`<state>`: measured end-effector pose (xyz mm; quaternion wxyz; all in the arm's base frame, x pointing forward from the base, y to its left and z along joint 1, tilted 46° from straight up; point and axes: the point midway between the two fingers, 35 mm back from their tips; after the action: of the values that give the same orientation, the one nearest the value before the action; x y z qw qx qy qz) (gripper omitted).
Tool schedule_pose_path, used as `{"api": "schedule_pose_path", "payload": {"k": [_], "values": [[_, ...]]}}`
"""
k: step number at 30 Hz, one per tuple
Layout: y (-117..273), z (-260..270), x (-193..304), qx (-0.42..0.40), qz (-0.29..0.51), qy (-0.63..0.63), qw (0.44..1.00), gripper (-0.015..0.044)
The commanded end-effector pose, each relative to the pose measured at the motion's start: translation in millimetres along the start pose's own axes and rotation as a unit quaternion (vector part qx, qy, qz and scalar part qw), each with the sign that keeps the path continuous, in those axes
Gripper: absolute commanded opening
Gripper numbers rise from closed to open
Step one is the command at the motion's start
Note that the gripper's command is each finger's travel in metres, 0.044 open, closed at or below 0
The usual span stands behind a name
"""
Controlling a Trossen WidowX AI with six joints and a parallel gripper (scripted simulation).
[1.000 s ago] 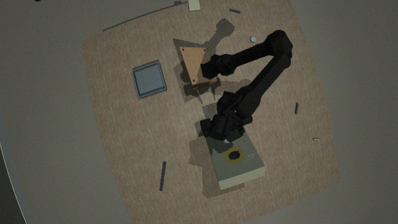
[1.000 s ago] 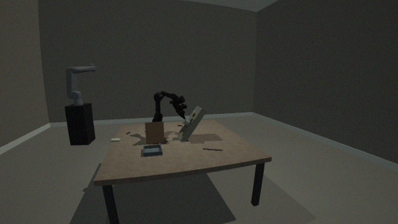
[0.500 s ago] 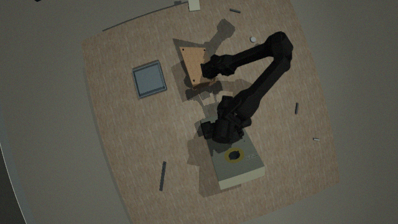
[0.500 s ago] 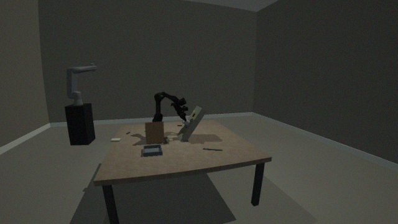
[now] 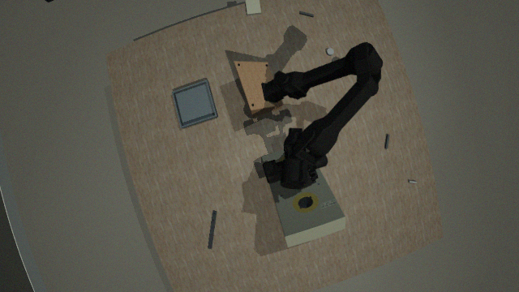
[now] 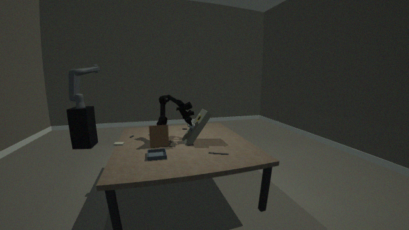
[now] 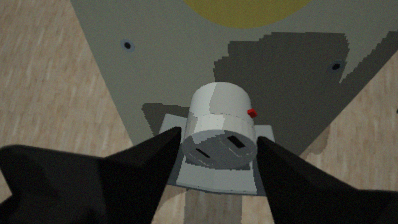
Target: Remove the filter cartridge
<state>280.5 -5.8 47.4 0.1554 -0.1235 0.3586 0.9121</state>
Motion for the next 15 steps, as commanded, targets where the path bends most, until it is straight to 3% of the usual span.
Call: {"api": "schedule_pose_path", "payload": {"k": [1,5,12,15], "values": [[1,0,0,0.0,0.0,0.002,1.0,0.0206],[1,0,0,0.0,0.0,0.002,1.0,0.0179],[4,0,-8,0.0,0.0,0.001,1.0,0.0],[9,0,-18,0.0,0.0,0.0,1.0,0.0]]}}
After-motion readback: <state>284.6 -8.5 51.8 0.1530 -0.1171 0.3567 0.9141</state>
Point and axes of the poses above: the point midway between the two fingers, 35 mm back from their tips, its own y axis back along the fingers, its own z axis across the jaws, x = y × z
